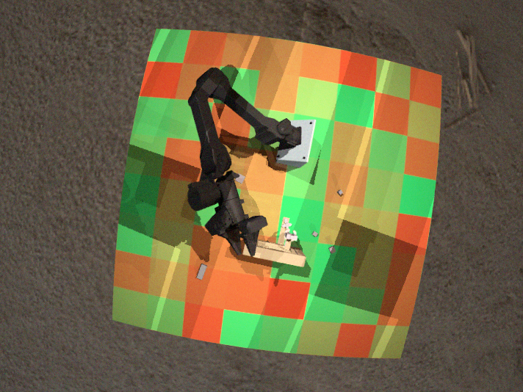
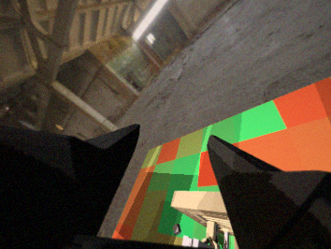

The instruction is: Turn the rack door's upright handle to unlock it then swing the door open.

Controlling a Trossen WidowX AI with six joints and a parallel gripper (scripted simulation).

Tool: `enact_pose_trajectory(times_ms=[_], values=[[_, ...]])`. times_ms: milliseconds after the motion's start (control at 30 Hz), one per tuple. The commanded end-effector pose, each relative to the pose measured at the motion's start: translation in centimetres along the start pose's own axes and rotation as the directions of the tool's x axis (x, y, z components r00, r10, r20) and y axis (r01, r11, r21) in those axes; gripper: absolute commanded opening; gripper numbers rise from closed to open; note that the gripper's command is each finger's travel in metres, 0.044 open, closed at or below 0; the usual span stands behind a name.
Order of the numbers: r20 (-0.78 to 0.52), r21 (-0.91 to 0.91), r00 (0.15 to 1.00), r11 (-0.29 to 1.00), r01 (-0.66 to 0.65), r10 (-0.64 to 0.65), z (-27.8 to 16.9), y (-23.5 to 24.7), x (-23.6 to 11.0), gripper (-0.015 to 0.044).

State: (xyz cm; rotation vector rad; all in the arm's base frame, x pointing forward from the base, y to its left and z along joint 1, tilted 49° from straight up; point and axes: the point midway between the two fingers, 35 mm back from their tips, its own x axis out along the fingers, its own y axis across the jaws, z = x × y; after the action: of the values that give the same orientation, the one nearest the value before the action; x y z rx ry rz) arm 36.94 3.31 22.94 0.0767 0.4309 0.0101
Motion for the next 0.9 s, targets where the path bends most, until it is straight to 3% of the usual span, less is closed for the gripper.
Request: enact_pose_trajectory(times_ms=[0,400,867], values=[[-0.096,0.023,0.995,0.999,0.043,-0.041,-1.2,0.0,1.4,0.0287],[-0.353,0.029,0.921,0.982,0.184,-0.162,-5.6,-0.4,4.5,0.0287],[-0.583,-0.067,0.746,0.933,0.352,-0.323,-10.7,-1.1,6.5,0.0287]])
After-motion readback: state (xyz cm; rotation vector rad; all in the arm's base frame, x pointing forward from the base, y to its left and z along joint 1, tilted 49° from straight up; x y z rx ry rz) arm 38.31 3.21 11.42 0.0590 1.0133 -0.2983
